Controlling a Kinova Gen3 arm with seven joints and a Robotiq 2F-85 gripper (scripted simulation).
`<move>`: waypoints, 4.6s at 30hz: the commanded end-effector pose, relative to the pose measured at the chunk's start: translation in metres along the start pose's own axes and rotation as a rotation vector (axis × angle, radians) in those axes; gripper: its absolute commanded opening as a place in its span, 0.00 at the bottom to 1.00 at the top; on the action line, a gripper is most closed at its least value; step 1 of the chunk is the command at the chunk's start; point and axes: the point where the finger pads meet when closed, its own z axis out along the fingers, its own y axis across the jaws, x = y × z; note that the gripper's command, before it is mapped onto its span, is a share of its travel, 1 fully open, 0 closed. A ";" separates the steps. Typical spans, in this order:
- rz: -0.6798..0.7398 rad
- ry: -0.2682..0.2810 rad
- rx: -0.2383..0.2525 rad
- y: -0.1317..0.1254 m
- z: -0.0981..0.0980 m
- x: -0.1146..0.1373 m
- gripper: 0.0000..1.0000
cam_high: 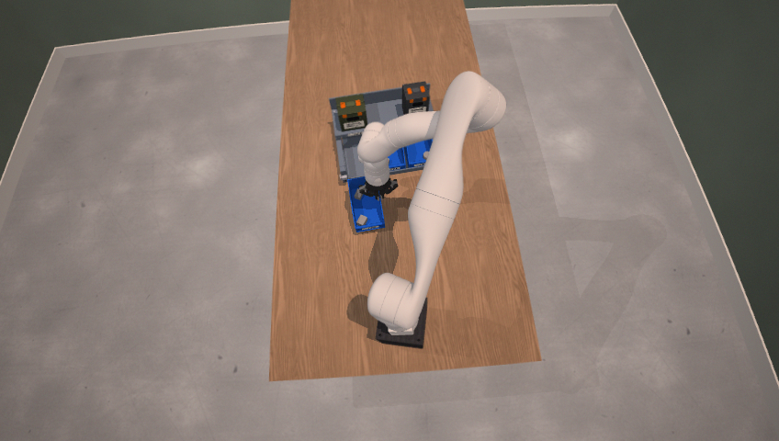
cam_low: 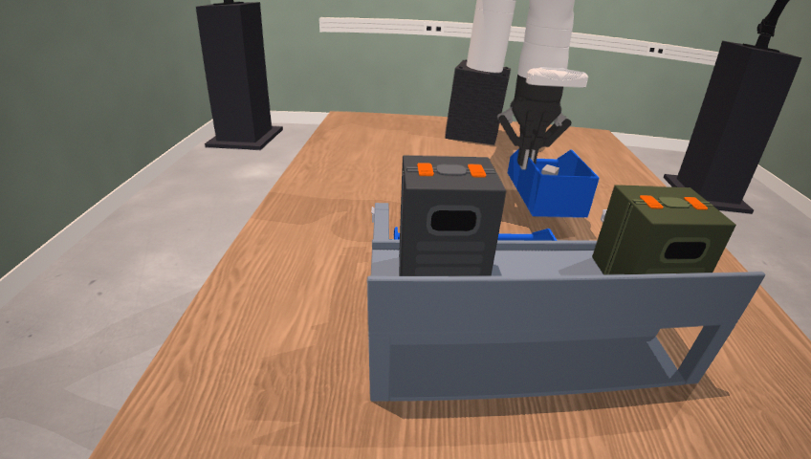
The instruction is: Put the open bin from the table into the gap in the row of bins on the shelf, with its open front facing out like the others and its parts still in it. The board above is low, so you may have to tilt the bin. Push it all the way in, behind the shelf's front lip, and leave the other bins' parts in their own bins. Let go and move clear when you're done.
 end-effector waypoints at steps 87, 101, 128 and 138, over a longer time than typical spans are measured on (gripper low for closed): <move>0.000 0.003 0.000 0.005 -0.002 0.045 0.10; 0.000 0.003 0.000 0.005 -0.002 0.043 0.10; 0.000 0.002 0.000 0.005 0.012 0.035 0.10; 0.000 0.003 0.000 0.005 0.017 0.032 0.10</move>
